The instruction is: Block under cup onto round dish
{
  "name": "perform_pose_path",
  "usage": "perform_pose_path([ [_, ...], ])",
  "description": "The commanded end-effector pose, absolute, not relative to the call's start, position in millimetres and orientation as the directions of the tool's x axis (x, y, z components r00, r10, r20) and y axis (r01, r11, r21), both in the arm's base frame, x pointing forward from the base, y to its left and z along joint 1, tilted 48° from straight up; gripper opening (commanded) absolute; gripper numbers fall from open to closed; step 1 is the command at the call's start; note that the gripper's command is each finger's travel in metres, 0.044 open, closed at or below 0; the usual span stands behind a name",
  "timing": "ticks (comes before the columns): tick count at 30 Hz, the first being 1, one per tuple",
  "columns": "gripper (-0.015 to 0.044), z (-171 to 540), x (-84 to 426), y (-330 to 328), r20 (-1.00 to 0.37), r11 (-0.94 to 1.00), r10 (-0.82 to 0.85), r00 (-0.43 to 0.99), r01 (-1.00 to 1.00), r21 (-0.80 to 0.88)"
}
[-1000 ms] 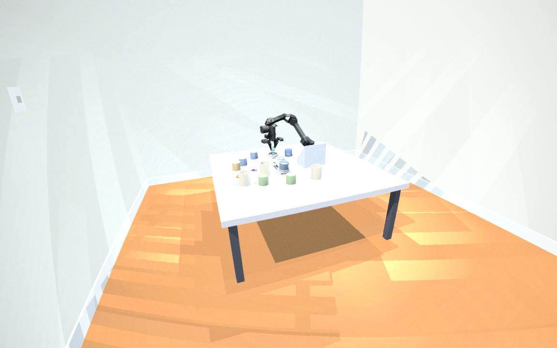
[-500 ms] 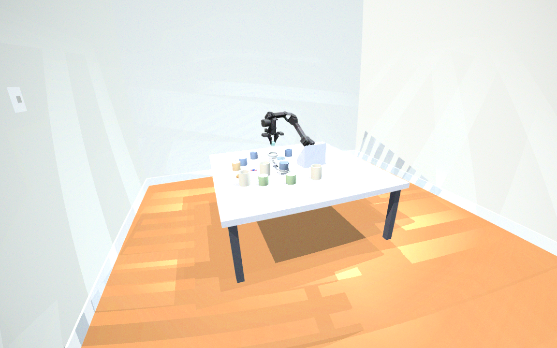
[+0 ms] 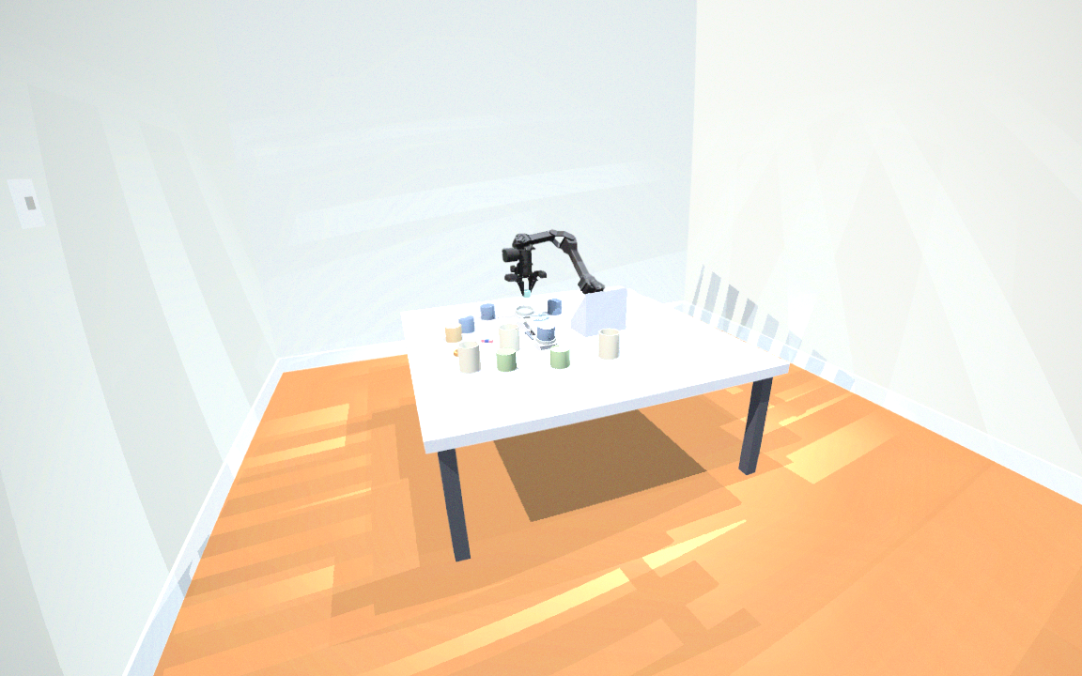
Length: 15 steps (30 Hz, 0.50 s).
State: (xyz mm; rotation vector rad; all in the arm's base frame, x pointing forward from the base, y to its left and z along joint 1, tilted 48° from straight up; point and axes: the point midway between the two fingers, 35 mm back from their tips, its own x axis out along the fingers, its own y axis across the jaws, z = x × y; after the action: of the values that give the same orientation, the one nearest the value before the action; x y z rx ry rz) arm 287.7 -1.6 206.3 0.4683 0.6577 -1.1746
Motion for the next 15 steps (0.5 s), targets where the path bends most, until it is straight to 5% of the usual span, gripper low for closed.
perform_pose_path([
  [1,0.0000,206,282,-17,-0.693,0.325,-0.683,0.233,0.946,-0.003],
  [15,0.0000,206,262,-64,-0.688,0.312,-0.690,0.225,0.950,-0.003],
])
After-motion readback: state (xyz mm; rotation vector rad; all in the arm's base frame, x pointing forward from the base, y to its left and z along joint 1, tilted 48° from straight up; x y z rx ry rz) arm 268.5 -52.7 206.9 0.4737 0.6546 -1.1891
